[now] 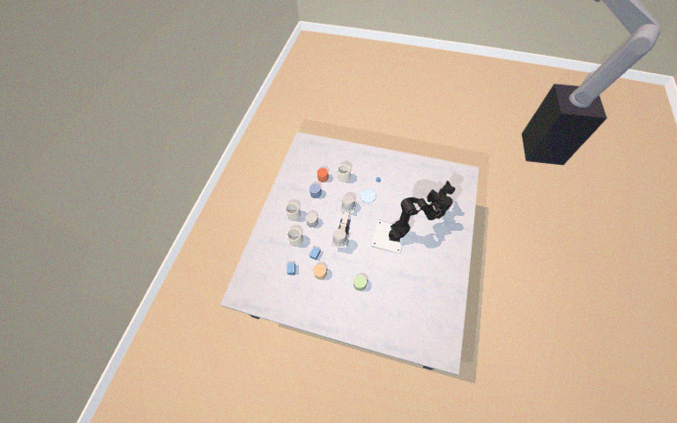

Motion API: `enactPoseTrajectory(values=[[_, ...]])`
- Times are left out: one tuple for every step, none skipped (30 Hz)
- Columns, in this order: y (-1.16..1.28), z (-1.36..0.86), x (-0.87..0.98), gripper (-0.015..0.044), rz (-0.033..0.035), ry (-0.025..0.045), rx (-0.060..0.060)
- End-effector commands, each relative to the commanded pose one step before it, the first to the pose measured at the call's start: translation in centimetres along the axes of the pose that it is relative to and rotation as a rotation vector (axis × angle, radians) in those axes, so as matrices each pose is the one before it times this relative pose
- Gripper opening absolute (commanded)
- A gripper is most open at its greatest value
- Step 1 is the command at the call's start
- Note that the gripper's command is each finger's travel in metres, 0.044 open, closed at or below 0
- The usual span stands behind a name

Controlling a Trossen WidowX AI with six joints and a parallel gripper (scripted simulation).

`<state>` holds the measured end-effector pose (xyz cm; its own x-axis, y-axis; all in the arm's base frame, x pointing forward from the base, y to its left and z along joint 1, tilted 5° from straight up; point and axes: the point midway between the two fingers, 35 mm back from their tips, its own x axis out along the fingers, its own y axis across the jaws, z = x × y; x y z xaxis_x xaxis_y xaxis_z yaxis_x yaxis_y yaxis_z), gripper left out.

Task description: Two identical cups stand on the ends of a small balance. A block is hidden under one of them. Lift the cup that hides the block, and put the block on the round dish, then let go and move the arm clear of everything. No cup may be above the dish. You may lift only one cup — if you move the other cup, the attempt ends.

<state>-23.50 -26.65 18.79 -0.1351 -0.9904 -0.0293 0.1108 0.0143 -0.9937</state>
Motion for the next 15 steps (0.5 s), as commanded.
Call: enactPoseTrajectory(values=[[-0.053, 0.161, 0.084, 0.0426, -0.00079, -0.00482, -0.001], [-0.158, 0.485, 0.25, 0.044, -0.00241, -0.01448, -0.003], [-0.263, 0.811, 0.412, 0.044, -0.0041, -0.02417, -0.0048], [-0.266, 0.918, 0.496, 0.044, -0.00295, -0.02696, -0.0009], [-0.237, 0.89, 0.496, 0.044, -0.00189, -0.02588, 0.0017], [-0.028, 0.538, 0.425, 0.044, 0.00537, -0.01408, 0.0168], [-0.002, 0.512, 0.415, 0.044, 0.00629, -0.01296, 0.018], [0.007, 0.518, 0.411, 0.044, 0.00662, -0.01284, 0.0178], [0.016, 0.523, 0.406, 0.044, 0.00695, -0.01273, 0.0177], [0.025, 0.528, 0.402, 0.044, 0.00727, -0.01261, 0.0176], [0.081, 0.618, 0.427, 0.044, 0.00844, -0.01253, 0.0187], [0.115, 0.76, 0.51, 0.044, 0.0108, -0.01507, 0.0225], [0.152, 0.86, 0.558, 0.044, 0.01278, -0.0166, 0.0249], [0.178, 0.873, 0.548, 0.044, 0.01356, -0.01638, 0.0247], [0.203, 0.879, 0.533, 0.044, 0.01423, -0.01602, 0.0242]])
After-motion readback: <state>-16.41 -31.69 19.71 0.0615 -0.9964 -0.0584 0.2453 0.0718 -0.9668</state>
